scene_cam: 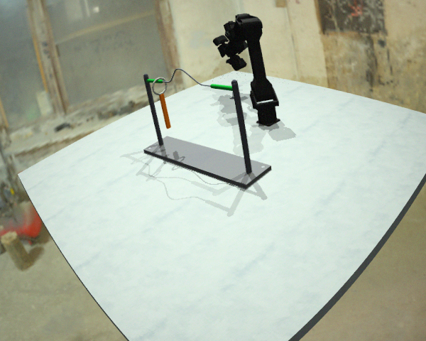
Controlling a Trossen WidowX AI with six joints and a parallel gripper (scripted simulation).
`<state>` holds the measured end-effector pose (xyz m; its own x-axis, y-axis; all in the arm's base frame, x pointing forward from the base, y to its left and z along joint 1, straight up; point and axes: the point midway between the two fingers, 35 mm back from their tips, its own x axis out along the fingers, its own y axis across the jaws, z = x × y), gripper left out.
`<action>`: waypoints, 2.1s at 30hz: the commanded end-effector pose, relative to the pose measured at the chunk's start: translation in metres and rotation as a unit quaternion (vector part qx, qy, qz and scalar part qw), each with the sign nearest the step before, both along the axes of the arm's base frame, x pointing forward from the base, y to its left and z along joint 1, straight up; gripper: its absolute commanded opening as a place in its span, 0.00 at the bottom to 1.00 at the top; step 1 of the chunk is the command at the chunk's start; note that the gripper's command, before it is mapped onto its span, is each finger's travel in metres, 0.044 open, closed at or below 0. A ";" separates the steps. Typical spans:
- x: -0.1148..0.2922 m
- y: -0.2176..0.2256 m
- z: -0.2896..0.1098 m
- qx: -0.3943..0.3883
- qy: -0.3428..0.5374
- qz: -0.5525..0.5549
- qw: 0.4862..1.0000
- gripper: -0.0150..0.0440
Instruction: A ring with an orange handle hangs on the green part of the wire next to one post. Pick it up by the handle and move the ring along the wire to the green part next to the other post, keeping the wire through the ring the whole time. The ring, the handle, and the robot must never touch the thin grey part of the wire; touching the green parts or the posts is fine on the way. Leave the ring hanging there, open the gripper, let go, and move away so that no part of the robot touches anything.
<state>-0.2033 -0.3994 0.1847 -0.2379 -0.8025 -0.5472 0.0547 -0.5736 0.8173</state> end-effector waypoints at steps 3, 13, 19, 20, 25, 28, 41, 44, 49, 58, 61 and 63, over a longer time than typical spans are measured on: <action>0.087 -0.027 -0.035 -0.037 0.077 0.213 0.973 0.53; 0.234 -0.006 -0.077 -0.147 0.214 0.505 0.823 0.53; 0.313 0.044 -0.095 -0.243 0.288 0.631 0.678 0.53; 0.324 0.055 -0.098 -0.261 0.299 0.647 0.651 0.53; 0.369 0.117 -0.109 -0.351 0.338 0.706 0.513 0.53; 0.385 0.160 -0.115 -0.405 0.349 0.727 0.431 0.53; 0.402 0.261 -0.119 -0.525 0.342 0.737 0.253 0.53; 0.402 0.261 -0.119 -0.525 0.342 0.737 0.253 0.53; 0.413 0.259 -0.114 -0.521 0.362 0.732 0.247 0.53; 0.444 0.264 -0.085 -0.524 0.349 0.736 0.250 0.53; 0.452 0.268 -0.074 -0.527 0.343 0.735 0.253 0.53; 0.454 0.269 -0.071 -0.528 0.342 0.735 0.253 0.53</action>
<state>0.2435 -0.1324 0.1039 0.9922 0.0892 -0.0868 -0.0919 0.9954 -0.0283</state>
